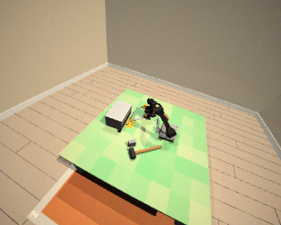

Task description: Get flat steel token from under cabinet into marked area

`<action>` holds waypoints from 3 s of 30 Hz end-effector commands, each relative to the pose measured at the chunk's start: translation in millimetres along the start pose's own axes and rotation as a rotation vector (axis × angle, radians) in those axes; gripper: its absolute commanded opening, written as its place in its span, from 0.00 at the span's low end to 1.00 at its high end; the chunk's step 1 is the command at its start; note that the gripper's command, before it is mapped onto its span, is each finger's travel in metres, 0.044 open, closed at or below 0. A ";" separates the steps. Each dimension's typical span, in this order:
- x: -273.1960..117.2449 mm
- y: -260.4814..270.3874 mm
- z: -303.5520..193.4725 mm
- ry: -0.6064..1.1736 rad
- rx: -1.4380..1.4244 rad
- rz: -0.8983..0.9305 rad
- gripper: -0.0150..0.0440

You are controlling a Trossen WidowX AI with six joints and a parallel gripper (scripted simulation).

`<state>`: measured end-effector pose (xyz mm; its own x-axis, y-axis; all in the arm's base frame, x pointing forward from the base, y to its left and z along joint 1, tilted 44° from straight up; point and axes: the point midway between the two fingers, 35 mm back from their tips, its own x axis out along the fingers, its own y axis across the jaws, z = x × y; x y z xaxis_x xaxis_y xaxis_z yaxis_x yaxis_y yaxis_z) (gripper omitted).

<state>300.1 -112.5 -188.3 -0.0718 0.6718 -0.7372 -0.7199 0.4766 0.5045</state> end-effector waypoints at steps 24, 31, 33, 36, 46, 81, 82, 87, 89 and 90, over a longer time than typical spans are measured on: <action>0.4 -0.4 52.6 -0.003 0.010 0.003 0.25; 0.6 -0.4 68.5 -0.004 0.009 0.003 0.25; 0.6 -0.5 73.0 -0.004 0.009 0.003 0.25; 0.6 -0.6 79.7 -0.005 0.009 0.004 0.25; 0.8 -0.9 99.2 -0.006 0.009 0.004 0.25; 2.1 15.3 82.5 -0.005 0.010 0.005 0.25; 2.1 15.2 80.2 -0.005 0.010 0.005 0.25; 2.1 14.4 68.9 -0.004 0.010 0.004 0.25; 2.1 14.0 64.7 -0.004 0.010 0.004 0.25; 2.0 13.9 62.5 -0.004 0.010 0.004 0.25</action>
<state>339.6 -65.4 -150.8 -0.0704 0.6732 -0.7361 -0.7138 0.4814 0.5086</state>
